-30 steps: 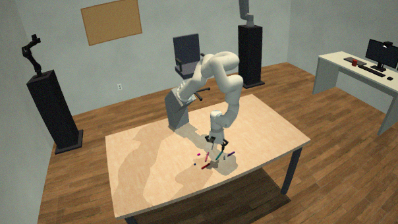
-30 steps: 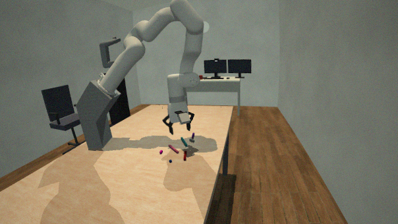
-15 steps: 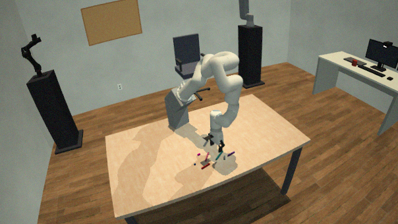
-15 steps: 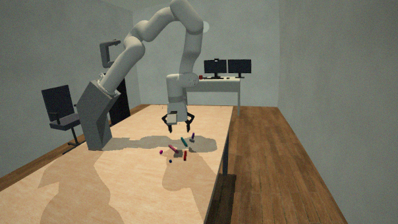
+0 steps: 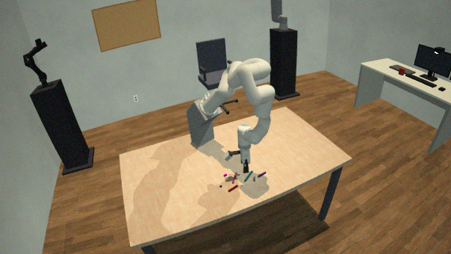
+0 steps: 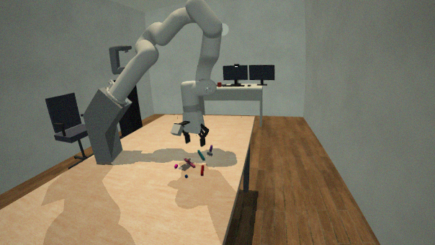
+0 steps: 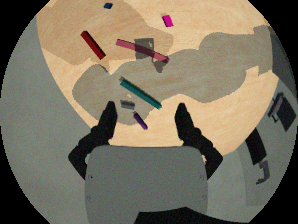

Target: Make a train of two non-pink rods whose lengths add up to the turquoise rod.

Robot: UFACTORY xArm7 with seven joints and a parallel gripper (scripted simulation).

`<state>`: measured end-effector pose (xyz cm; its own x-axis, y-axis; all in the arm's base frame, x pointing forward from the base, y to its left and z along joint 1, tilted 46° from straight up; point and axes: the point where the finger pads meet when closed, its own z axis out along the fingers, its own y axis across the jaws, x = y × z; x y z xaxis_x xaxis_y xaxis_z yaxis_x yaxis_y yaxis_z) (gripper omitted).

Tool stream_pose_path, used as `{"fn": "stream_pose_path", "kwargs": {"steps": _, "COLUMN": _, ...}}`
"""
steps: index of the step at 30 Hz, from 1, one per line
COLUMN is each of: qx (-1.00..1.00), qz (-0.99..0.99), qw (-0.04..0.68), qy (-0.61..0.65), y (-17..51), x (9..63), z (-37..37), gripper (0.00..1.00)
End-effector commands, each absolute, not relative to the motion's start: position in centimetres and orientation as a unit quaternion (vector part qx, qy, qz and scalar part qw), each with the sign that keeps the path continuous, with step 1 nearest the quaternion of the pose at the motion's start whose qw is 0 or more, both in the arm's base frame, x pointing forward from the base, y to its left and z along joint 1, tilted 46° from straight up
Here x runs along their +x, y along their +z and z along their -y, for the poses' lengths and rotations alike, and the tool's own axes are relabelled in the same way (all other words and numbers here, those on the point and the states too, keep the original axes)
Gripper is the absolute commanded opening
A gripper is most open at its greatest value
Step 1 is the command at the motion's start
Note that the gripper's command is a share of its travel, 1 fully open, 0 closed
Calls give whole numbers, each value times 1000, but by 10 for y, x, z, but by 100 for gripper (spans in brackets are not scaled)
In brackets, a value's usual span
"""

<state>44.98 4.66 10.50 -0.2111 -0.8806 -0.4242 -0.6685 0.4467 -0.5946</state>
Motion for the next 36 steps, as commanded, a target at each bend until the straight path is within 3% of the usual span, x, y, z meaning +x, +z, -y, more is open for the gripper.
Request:
{"fn": "stream_pose_path", "kwargs": {"steps": 1, "qx": -449, "qz": -803, "qw": 380, "qy": -95, "y": 104, "x": 449, "z": -47, "gripper": 100}}
{"fn": "stream_pose_path", "kwargs": {"steps": 15, "qx": -322, "qz": -862, "qw": 390, "qy": -37, "y": 103, "x": 447, "z": -47, "gripper": 100}}
{"fn": "stream_pose_path", "kwargs": {"steps": 36, "qx": -312, "qz": -865, "qw": 390, "qy": -32, "y": 102, "x": 447, "z": -47, "gripper": 100}}
